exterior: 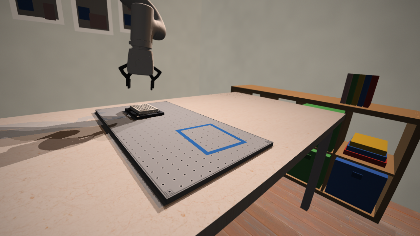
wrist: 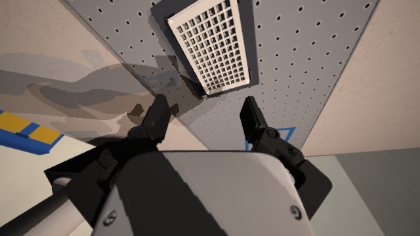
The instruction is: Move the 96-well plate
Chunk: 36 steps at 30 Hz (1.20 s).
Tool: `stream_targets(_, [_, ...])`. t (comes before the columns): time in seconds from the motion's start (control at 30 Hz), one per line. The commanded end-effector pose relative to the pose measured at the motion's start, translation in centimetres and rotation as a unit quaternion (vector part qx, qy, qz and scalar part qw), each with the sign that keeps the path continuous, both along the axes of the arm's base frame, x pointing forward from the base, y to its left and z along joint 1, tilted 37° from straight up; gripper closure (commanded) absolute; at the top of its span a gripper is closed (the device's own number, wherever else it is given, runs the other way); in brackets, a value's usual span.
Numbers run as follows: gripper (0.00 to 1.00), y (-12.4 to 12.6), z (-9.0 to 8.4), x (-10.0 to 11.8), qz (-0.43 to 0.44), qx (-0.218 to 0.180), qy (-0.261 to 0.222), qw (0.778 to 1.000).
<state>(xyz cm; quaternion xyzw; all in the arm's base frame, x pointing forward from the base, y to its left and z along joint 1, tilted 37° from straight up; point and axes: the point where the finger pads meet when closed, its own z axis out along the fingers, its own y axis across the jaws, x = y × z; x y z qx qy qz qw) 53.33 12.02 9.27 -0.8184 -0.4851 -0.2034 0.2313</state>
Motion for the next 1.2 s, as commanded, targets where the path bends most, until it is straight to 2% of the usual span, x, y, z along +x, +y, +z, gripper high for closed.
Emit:
stream_targets(0.0, [0.0,0.4,0.1,0.5,0.048,-0.007,-0.062,0.997])
stream_targets(0.13, [0.0,0.8,0.1,1.0,0.095,-0.02,-0.107,0.99])
stream_targets(0.2, [0.0,0.8,0.1,1.0,0.095,-0.02,-0.107,0.99])
stream_targets(0.37, [0.0,1.3,0.1,1.5,0.152,-0.037,-0.16,0.975])
stream_targets(0.83, [0.0,1.3,0.1,1.5,0.152,-0.037,-0.159,0.975])
stream_targets(1.17, [0.0,2.2,-1.2,1.9,0.152,-0.037,-0.16,0.975])
